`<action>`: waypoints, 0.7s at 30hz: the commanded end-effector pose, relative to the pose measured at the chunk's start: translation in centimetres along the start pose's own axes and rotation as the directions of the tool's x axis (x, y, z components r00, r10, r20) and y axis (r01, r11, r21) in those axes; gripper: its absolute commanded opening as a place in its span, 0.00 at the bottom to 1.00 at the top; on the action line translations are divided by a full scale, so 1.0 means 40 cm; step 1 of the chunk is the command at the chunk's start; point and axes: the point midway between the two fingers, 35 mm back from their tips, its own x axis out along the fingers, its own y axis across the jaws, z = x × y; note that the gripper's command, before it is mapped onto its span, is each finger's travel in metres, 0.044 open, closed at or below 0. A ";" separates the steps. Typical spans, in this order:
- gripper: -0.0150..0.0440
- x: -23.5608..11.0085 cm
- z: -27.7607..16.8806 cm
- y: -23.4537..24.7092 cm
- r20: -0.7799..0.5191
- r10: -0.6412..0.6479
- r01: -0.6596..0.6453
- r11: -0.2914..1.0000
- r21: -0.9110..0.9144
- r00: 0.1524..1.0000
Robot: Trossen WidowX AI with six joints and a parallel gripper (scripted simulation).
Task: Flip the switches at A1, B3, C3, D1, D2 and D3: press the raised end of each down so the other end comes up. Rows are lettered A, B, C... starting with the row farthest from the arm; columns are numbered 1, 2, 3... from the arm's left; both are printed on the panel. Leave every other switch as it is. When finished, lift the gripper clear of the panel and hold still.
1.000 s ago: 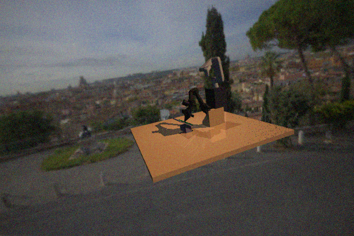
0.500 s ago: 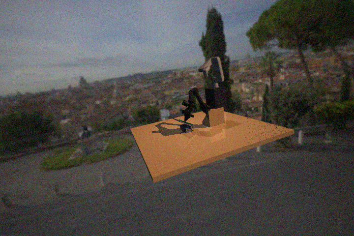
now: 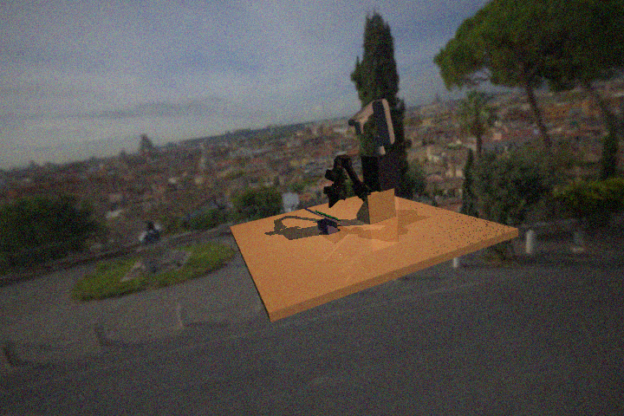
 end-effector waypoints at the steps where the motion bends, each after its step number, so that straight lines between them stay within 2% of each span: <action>1: 0.25 -0.043 0.009 -0.013 0.009 -0.009 0.008 1.000 0.018 1.000; 11: 0.25 -0.039 -0.045 -0.011 0.007 -0.008 0.008 1.000 0.017 1.000; 16: 0.25 0.042 -0.042 -0.013 -0.015 -0.009 0.010 1.000 0.018 1.000; 21: 0.25 0.045 -0.042 -0.014 -0.016 -0.010 0.010 1.000 0.018 1.000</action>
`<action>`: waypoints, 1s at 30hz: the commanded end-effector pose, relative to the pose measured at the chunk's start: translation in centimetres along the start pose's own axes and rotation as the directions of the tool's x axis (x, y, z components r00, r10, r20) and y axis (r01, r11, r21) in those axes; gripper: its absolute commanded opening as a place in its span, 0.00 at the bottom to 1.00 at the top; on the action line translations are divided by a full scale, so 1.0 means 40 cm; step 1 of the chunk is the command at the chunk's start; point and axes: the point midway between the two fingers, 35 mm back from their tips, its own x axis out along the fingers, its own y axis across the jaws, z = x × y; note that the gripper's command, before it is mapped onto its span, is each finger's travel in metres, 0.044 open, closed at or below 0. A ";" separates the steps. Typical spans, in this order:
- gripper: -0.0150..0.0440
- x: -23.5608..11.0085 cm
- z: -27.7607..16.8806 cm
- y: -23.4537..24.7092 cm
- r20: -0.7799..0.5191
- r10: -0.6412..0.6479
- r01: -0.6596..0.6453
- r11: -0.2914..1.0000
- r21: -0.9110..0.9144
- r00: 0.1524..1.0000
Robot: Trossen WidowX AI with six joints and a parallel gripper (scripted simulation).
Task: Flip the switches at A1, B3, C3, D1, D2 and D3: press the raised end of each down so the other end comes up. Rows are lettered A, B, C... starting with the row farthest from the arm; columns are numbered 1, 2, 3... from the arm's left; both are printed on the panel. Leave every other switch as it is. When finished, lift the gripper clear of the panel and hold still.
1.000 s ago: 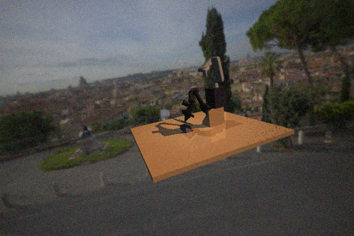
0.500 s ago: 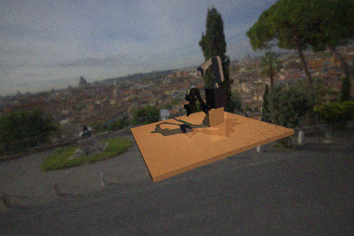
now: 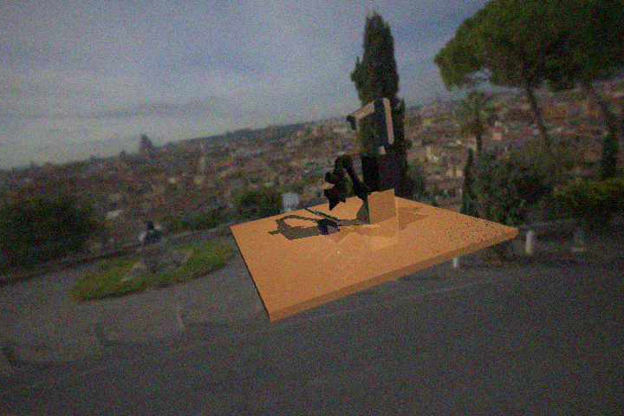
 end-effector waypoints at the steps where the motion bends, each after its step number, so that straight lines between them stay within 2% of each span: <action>1: 0.25 0.011 -0.009 0.003 -0.008 0.002 -0.002 1.000 -0.015 1.000; 30: 0.25 0.071 -0.008 0.003 -0.007 0.001 -0.001 1.000 -0.015 1.000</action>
